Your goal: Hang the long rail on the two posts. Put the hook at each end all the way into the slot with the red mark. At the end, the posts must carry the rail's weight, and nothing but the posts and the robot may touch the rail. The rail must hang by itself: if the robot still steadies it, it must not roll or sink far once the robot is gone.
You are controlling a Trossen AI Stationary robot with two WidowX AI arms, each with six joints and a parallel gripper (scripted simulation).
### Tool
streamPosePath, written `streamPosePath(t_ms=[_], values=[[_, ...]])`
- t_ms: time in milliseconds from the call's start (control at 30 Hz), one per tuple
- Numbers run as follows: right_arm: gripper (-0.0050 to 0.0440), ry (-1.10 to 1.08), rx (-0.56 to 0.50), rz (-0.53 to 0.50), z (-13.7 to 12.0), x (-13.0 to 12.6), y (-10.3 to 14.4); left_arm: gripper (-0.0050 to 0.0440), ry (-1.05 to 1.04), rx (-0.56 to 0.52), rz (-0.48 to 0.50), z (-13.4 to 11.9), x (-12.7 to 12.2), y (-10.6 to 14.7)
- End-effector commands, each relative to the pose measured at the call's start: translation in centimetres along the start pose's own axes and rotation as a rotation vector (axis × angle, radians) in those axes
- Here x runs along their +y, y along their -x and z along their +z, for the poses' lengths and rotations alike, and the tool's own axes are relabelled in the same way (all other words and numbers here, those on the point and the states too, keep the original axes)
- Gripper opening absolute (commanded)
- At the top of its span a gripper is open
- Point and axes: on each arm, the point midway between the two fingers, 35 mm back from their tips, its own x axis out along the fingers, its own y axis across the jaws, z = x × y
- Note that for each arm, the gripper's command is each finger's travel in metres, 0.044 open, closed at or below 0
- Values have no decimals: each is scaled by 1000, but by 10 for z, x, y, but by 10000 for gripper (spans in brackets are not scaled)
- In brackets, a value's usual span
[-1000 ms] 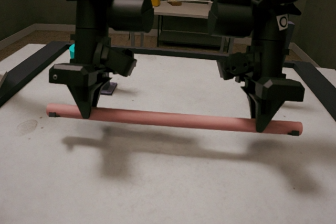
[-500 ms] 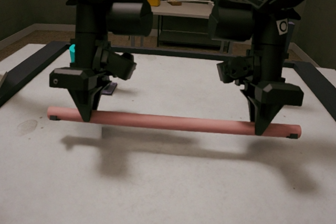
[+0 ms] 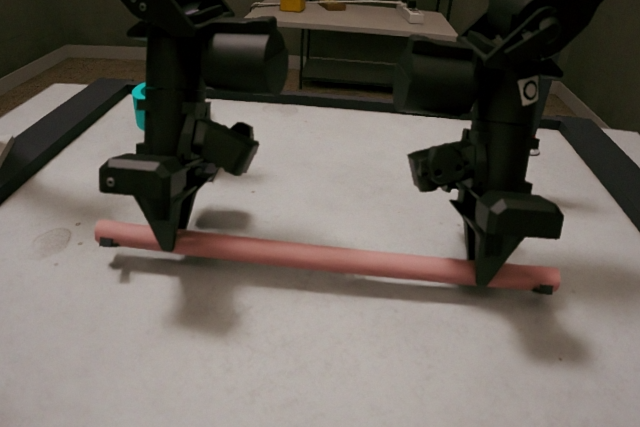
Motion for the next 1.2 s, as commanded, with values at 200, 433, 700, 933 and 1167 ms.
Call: streamPosePath(t_ms=[200,433,700,933,1167], values=[[-50,4,-29,23,3,-2,-5,-50,-14,-13,-34,6,2,-3],[-50,4,-29,23,3,-2,-5,-50,-14,-13,-34,6,3,-5],[-50,4,-29,23,3,-3,-6,-50,-14,-13,-34,6,3,-5],[-50,4,-29,23,2,-5,-11,-50,-14,-13,-34,7,6,-15],[-50,4,-29,23,2,-5,-11,-50,-14,-13,-34,7,6,-15]])
